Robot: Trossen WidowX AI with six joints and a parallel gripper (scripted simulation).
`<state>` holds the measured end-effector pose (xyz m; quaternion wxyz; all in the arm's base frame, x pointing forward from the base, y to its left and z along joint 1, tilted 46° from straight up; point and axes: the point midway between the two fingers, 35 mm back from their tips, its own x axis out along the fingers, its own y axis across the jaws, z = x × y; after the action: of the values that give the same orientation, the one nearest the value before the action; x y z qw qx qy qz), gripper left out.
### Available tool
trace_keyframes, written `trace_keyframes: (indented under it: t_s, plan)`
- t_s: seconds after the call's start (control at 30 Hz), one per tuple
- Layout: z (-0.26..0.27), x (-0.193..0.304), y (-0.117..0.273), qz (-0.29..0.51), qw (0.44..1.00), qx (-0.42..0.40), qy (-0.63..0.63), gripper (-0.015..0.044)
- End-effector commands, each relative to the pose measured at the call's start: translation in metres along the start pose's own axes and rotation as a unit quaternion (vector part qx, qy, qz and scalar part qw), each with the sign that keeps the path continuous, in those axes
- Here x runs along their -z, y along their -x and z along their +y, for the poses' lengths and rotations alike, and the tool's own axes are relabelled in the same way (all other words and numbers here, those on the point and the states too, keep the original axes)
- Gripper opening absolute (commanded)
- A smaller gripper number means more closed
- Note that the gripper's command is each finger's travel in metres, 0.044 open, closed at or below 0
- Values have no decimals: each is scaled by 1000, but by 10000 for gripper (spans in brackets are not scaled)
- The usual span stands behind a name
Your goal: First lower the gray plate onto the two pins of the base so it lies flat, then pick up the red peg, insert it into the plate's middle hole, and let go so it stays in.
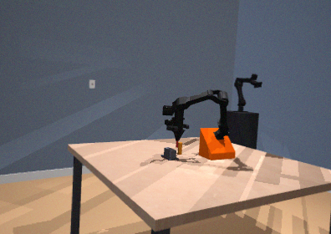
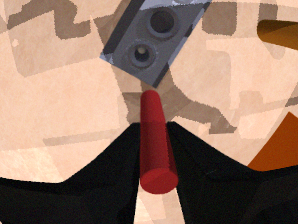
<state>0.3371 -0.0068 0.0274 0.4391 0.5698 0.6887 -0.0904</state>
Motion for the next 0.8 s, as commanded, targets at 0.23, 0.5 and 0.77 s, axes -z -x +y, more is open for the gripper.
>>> trace_keyframes:
  t_s: [0.23, 0.5, 0.77]
  plan:
    - [-6, -37, -3, 1, 1000, 1, -1, 0]
    - [-11, -52, -5, 2, 1000, 1, -1, 0]
    - [-11, -52, -5, 2, 1000, 1, -1, 0]
